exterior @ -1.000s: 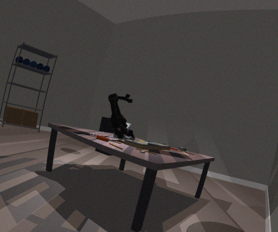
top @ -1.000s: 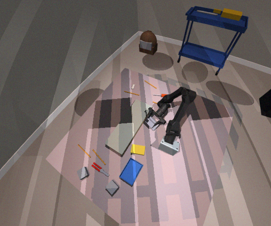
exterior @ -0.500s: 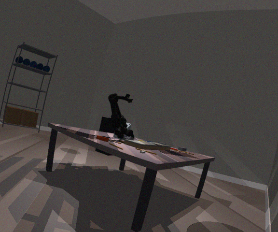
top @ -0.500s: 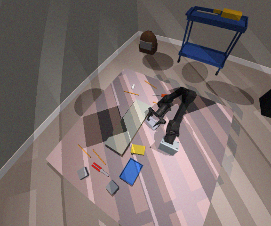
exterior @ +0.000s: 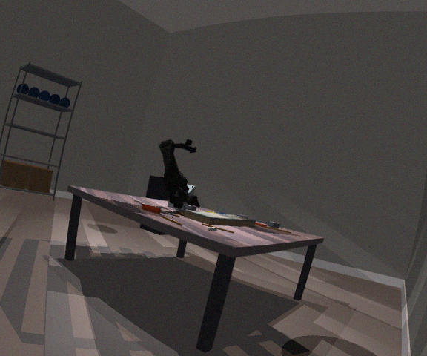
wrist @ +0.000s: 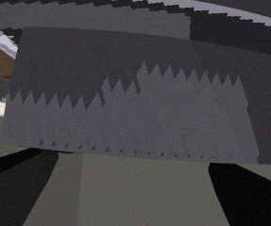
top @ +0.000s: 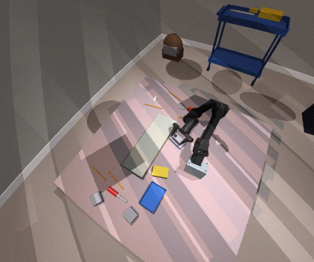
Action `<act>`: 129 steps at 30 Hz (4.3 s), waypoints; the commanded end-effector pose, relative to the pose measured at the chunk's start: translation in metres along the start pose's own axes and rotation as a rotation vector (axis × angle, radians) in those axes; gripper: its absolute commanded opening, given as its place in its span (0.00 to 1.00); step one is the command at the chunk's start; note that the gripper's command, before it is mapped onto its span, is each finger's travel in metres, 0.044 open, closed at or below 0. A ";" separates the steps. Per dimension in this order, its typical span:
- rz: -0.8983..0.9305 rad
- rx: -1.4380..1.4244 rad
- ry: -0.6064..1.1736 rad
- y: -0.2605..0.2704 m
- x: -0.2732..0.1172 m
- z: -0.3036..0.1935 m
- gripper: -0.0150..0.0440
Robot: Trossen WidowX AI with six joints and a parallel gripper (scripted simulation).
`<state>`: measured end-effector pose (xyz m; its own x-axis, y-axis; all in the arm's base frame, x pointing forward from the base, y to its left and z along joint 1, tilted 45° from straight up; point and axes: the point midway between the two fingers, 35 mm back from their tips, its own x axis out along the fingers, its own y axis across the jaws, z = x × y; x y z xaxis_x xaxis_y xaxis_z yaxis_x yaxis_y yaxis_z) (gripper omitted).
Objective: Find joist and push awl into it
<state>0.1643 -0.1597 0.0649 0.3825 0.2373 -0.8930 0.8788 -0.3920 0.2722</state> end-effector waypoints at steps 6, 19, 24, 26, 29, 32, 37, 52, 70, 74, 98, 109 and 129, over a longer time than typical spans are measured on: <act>0.001 -0.004 -0.002 0.001 -0.013 0.001 1.00; 0.001 -0.003 -0.002 0.003 -0.035 -0.019 1.00; 0.003 0.000 0.003 0.001 -0.051 -0.065 1.00; 0.003 0.000 0.004 0.001 -0.052 -0.068 1.00; 0.007 -0.013 -0.004 0.002 -0.050 -0.059 1.00; -0.025 -0.083 -0.046 -0.002 -0.044 -0.057 1.00; -0.201 -0.479 -0.280 -0.019 -0.019 -0.040 1.00; -0.638 -1.410 -0.955 -0.003 -0.010 -0.022 1.00; -0.700 -1.530 -1.089 0.001 -0.011 -0.025 1.00; -0.700 -1.529 -1.086 0.002 -0.007 -0.019 1.00; -0.702 -1.530 -1.093 0.001 0.007 0.016 1.00; -0.702 -1.530 -1.094 0.001 0.008 0.018 0.78; -0.702 -1.530 -1.094 0.001 0.008 0.018 0.55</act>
<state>0.1630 -0.1739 0.0522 0.1457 -0.7887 -0.5973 0.4696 0.5866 -0.6599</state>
